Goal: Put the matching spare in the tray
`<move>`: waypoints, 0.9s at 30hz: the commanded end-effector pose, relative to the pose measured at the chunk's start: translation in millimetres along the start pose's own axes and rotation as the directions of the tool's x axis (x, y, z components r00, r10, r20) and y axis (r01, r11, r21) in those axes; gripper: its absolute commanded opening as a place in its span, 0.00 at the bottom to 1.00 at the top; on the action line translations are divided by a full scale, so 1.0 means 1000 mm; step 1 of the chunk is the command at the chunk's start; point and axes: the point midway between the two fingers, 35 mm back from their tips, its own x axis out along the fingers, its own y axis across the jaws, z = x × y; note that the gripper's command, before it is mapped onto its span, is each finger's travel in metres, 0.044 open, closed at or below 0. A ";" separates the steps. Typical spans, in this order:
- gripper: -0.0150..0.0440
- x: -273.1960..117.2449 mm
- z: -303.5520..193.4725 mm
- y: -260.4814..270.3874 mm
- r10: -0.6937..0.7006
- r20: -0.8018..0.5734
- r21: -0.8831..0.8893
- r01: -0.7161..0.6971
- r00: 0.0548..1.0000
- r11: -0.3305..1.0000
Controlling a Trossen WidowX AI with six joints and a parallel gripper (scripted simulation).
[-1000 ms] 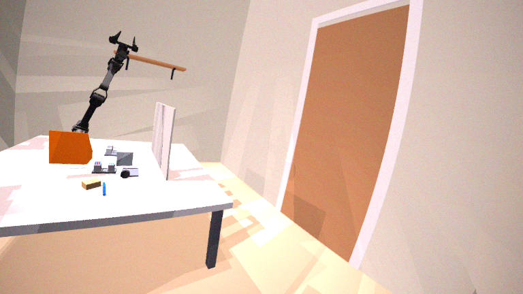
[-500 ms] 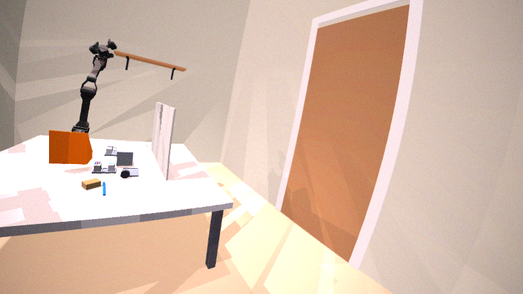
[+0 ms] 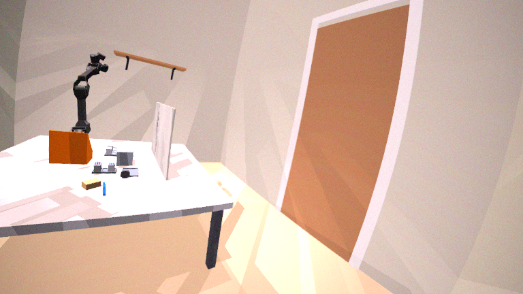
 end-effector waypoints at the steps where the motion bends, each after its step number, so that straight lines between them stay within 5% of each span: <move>1: 1.00 0.017 0.032 -0.055 -0.128 0.089 -0.120 0.138 0.988 0.983; 14: 1.00 -0.002 0.193 -0.214 -0.473 0.494 -0.397 0.674 0.729 0.624; 27: 1.00 -0.138 0.370 -0.274 -0.574 0.792 -0.222 0.974 0.210 0.050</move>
